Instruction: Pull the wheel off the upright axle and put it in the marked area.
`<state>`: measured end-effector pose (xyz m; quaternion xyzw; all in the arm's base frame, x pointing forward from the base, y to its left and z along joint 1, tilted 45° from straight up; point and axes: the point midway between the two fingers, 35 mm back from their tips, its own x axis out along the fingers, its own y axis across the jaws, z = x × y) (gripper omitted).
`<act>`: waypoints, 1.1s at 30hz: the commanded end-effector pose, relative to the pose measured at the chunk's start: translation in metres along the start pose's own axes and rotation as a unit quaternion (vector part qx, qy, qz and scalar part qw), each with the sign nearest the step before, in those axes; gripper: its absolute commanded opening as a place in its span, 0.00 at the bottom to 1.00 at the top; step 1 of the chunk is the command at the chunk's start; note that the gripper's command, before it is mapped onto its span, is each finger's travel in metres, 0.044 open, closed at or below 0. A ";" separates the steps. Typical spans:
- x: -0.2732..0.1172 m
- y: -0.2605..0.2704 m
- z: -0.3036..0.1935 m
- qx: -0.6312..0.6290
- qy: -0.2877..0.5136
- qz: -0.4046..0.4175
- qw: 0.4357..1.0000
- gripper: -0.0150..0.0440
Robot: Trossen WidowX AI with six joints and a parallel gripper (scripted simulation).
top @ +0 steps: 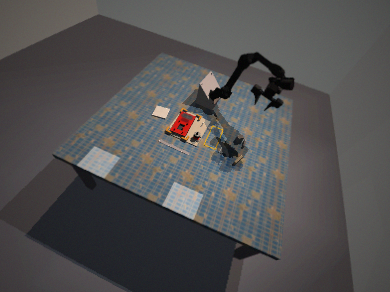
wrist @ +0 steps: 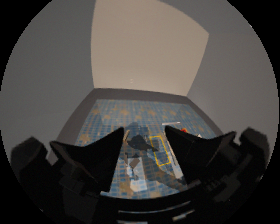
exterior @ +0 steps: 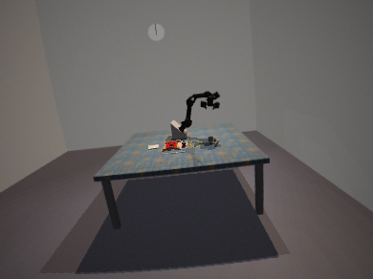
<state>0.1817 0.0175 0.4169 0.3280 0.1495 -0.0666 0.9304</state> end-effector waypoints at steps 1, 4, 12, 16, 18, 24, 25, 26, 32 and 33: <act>0.030 -0.001 -0.013 0.001 0.037 -0.042 0.998 0.76; 0.055 -0.003 -0.025 0.004 0.075 -0.071 0.995 0.76; 0.116 -0.024 -0.052 0.022 0.174 -0.142 0.974 0.76; 0.144 -0.042 -0.065 0.061 0.224 -0.180 0.956 0.76; 0.159 -0.054 -0.073 0.088 0.252 -0.201 0.942 0.76; 0.197 -0.094 -0.092 0.188 0.328 -0.259 0.889 0.76; 0.203 -0.101 -0.095 0.206 0.340 -0.266 0.878 0.76; 0.208 -0.107 -0.098 0.226 0.351 -0.273 0.867 0.76; 0.236 -0.148 -0.112 0.350 0.406 -0.303 0.788 0.76; 0.240 -0.155 -0.114 0.372 0.413 -0.306 0.773 0.76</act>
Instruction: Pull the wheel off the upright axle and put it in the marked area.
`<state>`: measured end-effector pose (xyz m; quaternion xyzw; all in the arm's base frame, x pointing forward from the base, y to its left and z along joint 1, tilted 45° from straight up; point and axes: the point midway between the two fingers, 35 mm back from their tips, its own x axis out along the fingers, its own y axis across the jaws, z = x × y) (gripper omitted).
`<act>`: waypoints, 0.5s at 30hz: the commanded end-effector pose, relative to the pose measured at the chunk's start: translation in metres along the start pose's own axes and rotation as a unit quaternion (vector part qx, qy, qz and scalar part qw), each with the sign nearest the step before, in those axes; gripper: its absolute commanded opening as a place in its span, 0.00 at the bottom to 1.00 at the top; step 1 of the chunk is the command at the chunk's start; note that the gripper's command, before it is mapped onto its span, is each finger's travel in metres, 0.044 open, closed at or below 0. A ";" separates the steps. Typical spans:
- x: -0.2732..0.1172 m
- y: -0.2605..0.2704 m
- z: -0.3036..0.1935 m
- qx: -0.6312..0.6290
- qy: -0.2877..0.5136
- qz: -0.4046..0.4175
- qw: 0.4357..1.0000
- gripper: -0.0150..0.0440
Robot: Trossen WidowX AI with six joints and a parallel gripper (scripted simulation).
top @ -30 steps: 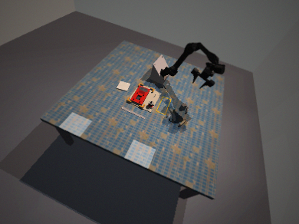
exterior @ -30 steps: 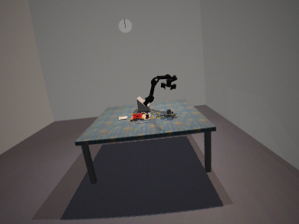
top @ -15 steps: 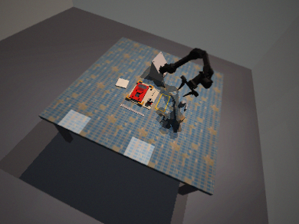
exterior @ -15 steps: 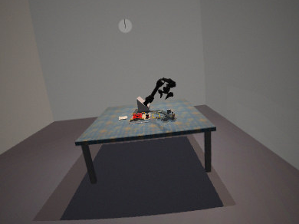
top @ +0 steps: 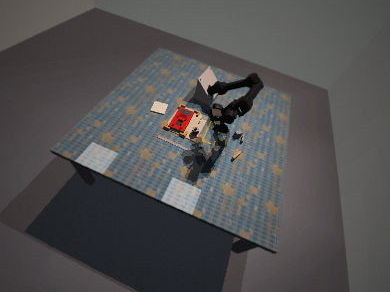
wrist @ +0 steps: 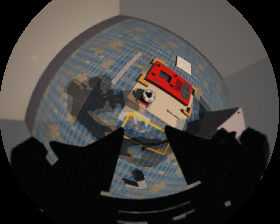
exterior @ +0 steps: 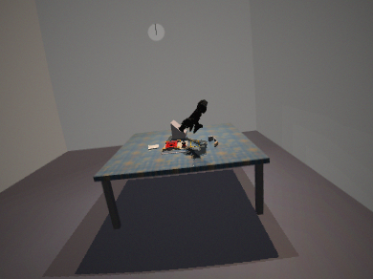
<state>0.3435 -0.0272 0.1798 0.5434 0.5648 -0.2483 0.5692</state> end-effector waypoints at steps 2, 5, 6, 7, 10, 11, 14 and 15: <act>0.022 -0.009 0.026 0.097 0.076 -0.003 0.992 0.76; 0.036 -0.017 0.045 0.164 0.127 0.000 0.978 0.76; 0.040 -0.019 0.052 0.187 0.144 0.002 0.972 0.76; 0.044 -0.022 0.058 0.210 0.160 0.005 0.964 0.76; 0.053 -0.029 0.073 0.263 0.198 0.013 0.944 0.76; 0.053 -0.030 0.074 0.267 0.201 0.014 0.943 0.76; 0.053 -0.030 0.074 0.267 0.201 0.014 0.943 0.76; 0.054 -0.031 0.075 0.267 0.201 0.013 0.943 0.76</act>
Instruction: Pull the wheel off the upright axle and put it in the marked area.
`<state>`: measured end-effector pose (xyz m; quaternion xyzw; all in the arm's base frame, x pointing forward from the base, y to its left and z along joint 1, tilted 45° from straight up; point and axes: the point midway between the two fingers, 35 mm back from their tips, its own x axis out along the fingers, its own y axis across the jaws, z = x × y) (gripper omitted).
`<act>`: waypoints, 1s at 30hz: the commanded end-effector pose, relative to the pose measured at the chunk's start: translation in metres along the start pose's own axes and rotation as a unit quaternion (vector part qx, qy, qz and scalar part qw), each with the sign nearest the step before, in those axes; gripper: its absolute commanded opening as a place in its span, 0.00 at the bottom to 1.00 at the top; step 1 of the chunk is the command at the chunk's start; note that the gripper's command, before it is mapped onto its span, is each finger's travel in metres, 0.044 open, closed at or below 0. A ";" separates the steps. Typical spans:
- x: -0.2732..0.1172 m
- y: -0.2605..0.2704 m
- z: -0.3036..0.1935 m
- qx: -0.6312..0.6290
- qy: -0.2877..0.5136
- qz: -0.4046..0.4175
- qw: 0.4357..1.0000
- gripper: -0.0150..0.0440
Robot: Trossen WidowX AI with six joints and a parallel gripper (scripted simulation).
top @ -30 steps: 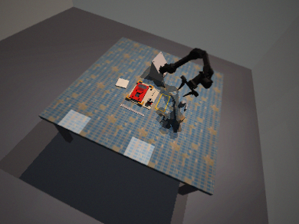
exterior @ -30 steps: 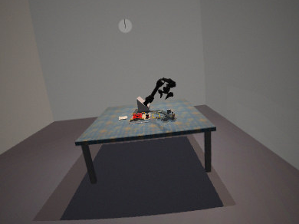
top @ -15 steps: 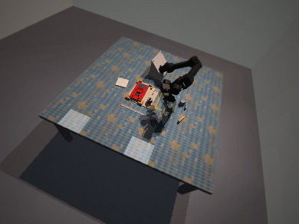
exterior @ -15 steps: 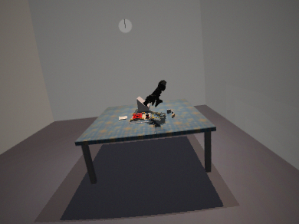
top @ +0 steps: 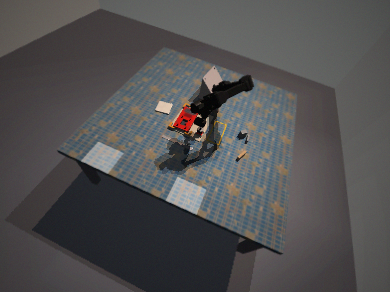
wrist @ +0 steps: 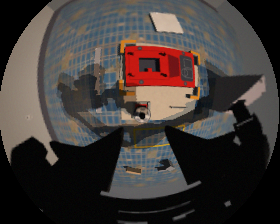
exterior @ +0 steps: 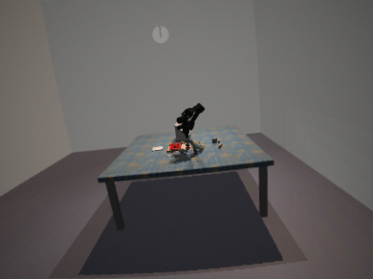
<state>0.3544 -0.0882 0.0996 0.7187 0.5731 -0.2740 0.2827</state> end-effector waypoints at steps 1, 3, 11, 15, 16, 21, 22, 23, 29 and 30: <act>0.001 0.002 -0.004 -0.002 0.006 0.003 1.000 0.76; 0.005 0.002 -0.004 -0.002 0.006 0.003 1.000 0.76; 0.042 0.003 -0.001 -0.002 0.005 0.003 1.000 0.76; 0.061 0.001 0.000 -0.002 0.006 0.003 1.000 0.76; 0.065 0.000 0.000 -0.002 0.006 0.003 1.000 0.76; 0.074 -0.001 0.001 -0.002 0.007 0.003 1.000 0.76; 0.071 -0.001 0.000 -0.004 0.005 0.001 1.000 0.72; 0.071 -0.001 0.000 -0.004 0.005 0.001 1.000 0.67; 0.071 -0.001 0.000 -0.004 0.005 0.001 1.000 0.54; 0.071 -0.001 0.000 -0.004 0.005 0.001 1.000 0.53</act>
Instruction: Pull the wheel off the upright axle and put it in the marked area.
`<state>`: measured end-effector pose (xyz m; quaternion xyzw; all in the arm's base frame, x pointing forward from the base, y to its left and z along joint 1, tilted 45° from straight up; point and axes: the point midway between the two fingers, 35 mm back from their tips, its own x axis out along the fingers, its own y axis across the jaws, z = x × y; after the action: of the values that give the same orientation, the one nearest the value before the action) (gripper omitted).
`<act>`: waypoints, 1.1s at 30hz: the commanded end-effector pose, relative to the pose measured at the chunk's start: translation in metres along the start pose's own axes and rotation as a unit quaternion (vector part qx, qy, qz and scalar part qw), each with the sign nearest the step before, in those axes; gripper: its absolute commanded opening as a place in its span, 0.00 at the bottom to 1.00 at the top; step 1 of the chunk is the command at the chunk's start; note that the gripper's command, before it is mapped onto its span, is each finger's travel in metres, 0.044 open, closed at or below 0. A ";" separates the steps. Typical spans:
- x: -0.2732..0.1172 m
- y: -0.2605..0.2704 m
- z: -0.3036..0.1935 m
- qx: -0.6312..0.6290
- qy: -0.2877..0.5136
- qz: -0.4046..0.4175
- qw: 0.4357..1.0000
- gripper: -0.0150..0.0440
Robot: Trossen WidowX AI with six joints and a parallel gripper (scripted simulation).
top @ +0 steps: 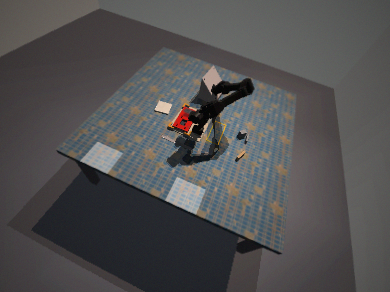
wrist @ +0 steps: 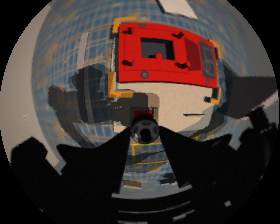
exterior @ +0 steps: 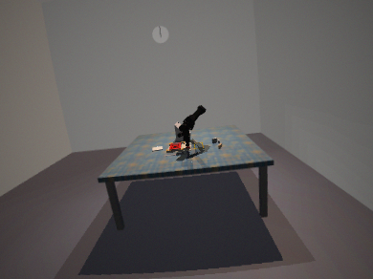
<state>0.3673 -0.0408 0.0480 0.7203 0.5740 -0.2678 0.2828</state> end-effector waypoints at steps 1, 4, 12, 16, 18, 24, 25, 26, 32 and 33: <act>0.000 0.000 0.000 -0.001 0.000 -0.001 1.000 0.52; 0.000 0.000 0.000 -0.001 0.000 -0.001 1.000 0.45; -0.002 0.000 0.000 -0.001 0.000 -0.001 1.000 0.25; -0.003 0.000 0.000 -0.001 0.000 -0.001 1.000 0.25; -0.004 0.000 0.000 -0.001 0.000 -0.001 1.000 0.25; -0.006 0.000 0.000 -0.001 0.000 -0.001 1.000 0.25; -0.006 0.000 0.000 -0.001 0.000 -0.001 1.000 0.25; -0.007 0.000 0.000 -0.001 0.000 -0.001 1.000 0.25; -0.008 0.000 0.000 0.000 0.000 0.000 1.000 0.25; -0.009 0.000 0.000 0.000 0.000 0.000 1.000 0.25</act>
<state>0.3667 -0.0432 0.0515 0.7185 0.5767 -0.2669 0.2828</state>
